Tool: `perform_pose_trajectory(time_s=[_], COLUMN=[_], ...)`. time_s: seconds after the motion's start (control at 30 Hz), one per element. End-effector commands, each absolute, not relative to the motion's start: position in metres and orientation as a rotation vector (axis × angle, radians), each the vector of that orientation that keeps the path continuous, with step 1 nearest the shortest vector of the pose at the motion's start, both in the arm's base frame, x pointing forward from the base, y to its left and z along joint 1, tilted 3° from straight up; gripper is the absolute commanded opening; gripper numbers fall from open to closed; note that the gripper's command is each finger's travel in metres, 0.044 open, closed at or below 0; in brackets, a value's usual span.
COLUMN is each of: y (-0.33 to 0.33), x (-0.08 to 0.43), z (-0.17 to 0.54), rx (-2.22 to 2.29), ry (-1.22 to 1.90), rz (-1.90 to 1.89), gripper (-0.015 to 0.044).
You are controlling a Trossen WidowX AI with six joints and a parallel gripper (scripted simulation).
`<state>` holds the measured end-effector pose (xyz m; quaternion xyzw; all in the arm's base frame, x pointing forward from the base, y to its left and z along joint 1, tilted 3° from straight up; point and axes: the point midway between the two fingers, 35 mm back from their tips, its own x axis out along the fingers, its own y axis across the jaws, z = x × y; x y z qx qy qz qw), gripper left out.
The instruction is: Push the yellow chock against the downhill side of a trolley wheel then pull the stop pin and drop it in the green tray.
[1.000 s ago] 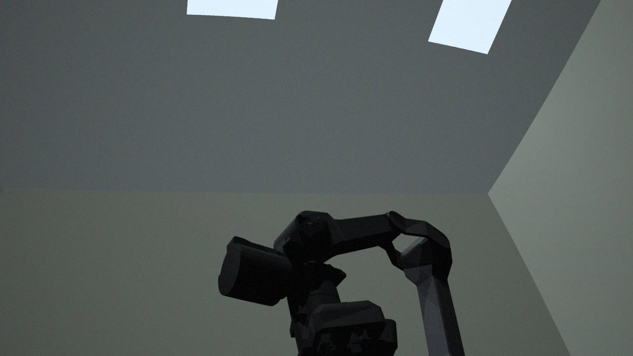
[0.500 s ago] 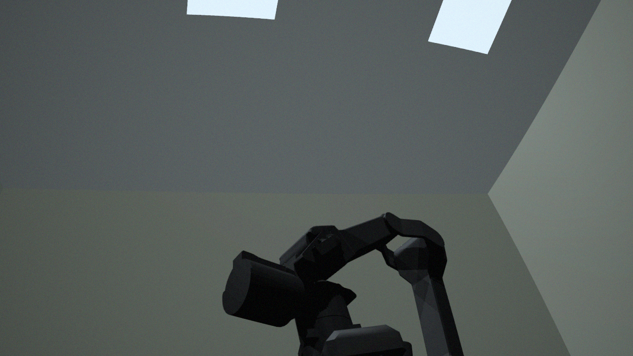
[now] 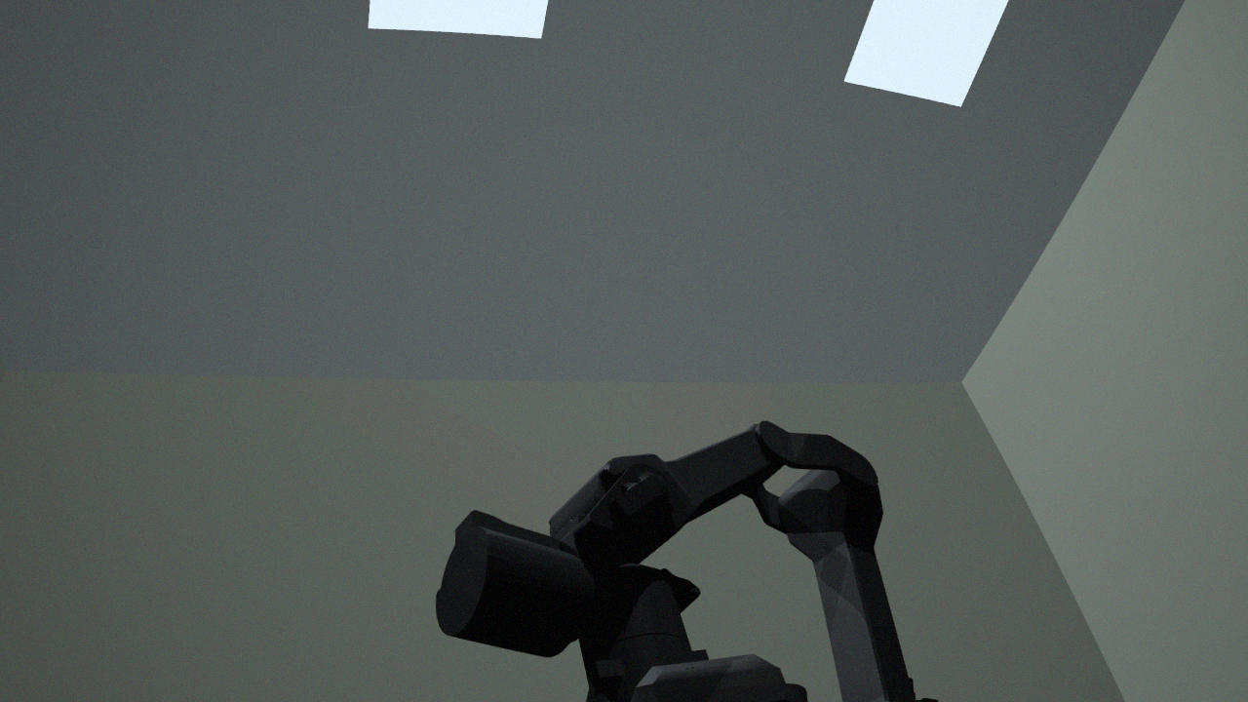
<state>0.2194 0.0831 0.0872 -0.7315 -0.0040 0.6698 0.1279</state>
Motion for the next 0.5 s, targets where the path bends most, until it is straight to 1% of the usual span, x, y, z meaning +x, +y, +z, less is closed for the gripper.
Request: perform_pose_trajectory(time_s=[0.0, 0.47], y=[0.0811, 0.0723], x=[0.2187, 0.2181], z=[0.0859, 0.0822], rx=[-2.126, -2.127], ry=[-0.021, -0.02], rz=[1.949, 1.949], gripper=[0.019, 0.019])
